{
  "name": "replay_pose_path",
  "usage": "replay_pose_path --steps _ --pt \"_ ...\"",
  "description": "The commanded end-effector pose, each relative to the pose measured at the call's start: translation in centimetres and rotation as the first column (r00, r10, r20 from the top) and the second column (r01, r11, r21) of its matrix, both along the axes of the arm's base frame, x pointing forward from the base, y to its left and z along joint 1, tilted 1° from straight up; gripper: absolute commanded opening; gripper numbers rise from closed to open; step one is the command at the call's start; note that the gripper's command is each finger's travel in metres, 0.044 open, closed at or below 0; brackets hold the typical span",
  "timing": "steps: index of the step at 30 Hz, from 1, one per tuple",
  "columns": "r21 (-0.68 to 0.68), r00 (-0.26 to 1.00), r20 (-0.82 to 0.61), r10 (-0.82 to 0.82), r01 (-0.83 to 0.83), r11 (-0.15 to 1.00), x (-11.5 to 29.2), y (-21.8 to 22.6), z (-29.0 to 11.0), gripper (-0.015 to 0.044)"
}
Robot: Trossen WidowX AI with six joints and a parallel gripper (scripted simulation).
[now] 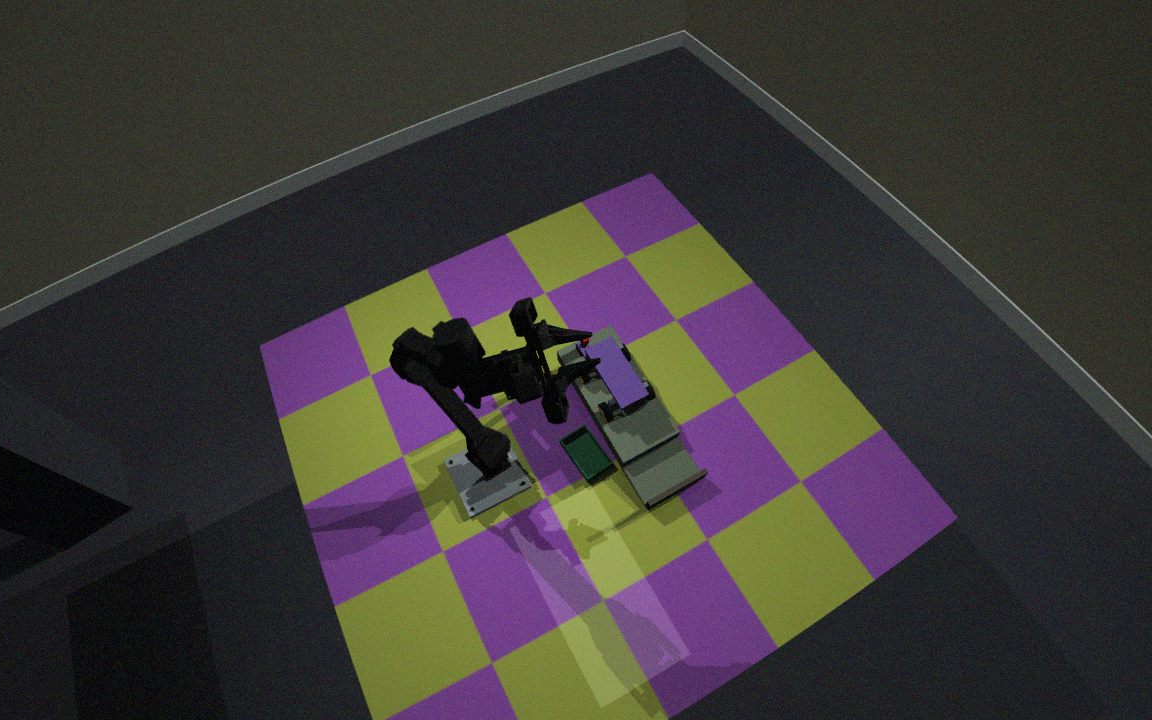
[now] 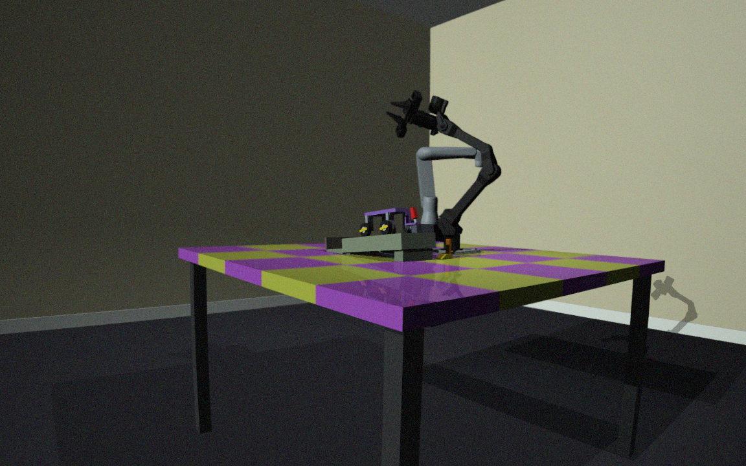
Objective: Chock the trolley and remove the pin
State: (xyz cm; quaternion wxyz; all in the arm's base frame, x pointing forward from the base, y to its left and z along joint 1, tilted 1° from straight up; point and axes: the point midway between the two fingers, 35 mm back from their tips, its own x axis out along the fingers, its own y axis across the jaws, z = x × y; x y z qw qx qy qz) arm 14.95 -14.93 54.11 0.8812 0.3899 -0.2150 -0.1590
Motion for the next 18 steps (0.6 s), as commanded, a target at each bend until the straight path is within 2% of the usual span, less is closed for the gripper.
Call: replay_pose_path --steps 1,18 --pt "0.000 0.998 -0.054 0.032 -0.032 0.999 1.6 -0.6 -1.5 0.0190" --pt "-0.085 0.918 -0.359 0.172 -0.216 0.973 9.3 0.5 -8.6 0.0190"
